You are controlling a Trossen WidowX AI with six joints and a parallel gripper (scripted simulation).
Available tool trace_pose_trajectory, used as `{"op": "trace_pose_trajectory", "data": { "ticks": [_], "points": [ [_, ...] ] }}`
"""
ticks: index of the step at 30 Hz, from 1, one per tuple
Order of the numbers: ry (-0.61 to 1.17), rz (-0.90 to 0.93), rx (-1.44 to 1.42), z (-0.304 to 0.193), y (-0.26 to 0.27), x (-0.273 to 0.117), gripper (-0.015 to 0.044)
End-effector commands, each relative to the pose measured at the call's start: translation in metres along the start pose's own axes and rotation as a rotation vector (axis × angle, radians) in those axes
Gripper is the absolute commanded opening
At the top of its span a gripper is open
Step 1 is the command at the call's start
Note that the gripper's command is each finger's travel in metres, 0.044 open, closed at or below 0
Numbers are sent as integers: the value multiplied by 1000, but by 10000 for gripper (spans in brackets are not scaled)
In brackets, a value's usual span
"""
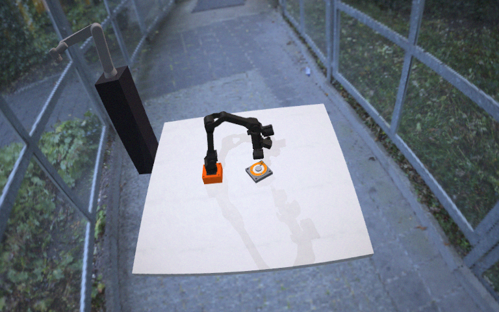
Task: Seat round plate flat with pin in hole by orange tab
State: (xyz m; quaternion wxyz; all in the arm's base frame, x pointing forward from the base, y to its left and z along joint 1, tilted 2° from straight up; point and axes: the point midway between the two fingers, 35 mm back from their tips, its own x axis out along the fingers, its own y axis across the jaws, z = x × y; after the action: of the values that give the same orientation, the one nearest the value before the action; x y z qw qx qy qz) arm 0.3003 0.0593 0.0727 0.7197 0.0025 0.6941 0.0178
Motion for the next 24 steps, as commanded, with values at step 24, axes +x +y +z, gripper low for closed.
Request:
{"op": "trace_pose_trajectory", "data": {
  "ticks": [24],
  "points": [
    [7,4,-9,14,-3,43,0]
  ]
}}
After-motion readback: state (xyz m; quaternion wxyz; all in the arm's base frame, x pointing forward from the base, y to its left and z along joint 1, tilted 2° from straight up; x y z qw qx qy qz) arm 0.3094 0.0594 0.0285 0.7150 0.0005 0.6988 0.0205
